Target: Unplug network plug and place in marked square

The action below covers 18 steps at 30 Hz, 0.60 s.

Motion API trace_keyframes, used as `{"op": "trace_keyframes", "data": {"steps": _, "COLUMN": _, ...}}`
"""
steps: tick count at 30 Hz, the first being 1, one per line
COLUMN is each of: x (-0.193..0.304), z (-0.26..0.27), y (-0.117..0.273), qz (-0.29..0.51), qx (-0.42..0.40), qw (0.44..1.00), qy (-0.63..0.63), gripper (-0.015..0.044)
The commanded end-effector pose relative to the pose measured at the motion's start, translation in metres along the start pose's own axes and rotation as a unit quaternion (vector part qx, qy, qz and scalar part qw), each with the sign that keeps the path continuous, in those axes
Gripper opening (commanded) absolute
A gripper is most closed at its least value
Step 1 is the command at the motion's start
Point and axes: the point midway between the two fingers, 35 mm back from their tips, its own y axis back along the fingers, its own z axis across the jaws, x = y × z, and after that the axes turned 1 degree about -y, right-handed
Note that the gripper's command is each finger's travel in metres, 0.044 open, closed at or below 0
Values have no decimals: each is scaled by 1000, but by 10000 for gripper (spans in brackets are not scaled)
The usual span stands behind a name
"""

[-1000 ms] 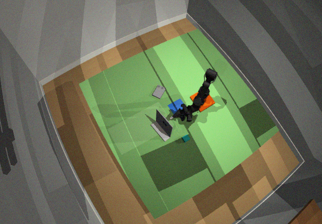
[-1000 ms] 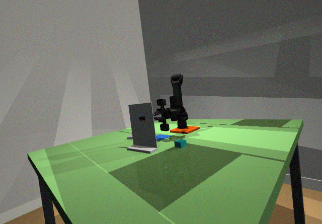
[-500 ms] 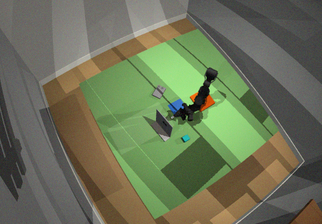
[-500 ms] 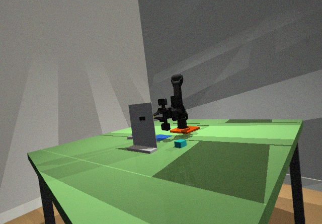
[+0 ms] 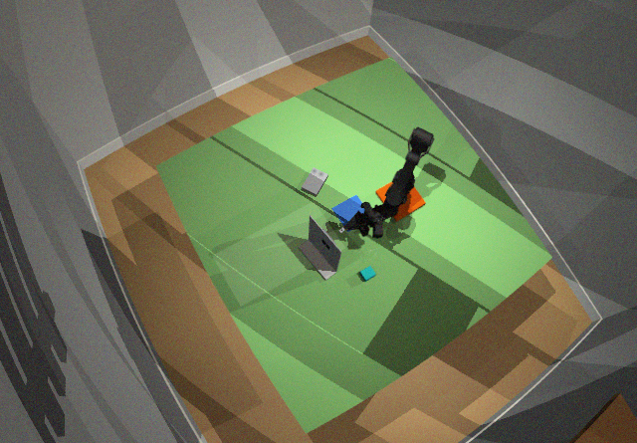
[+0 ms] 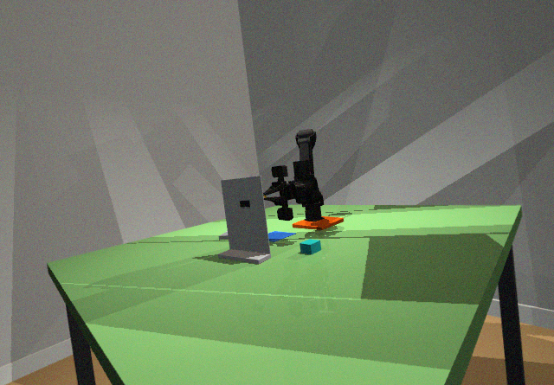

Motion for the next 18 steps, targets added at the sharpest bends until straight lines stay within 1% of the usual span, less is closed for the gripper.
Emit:
{"op": "trace_keyframes", "data": {"steps": 1, "x": 1, "z": -9, "y": 1, "qz": 2, "qx": 6, "qw": 1000, "qy": -3, "gripper": 0}}
{"op": "trace_keyframes", "data": {"steps": 18, "x": 5, "z": -34, "y": 10, "qz": 2, "qx": 7, "qw": 1000, "qy": -3, "gripper": 0}}
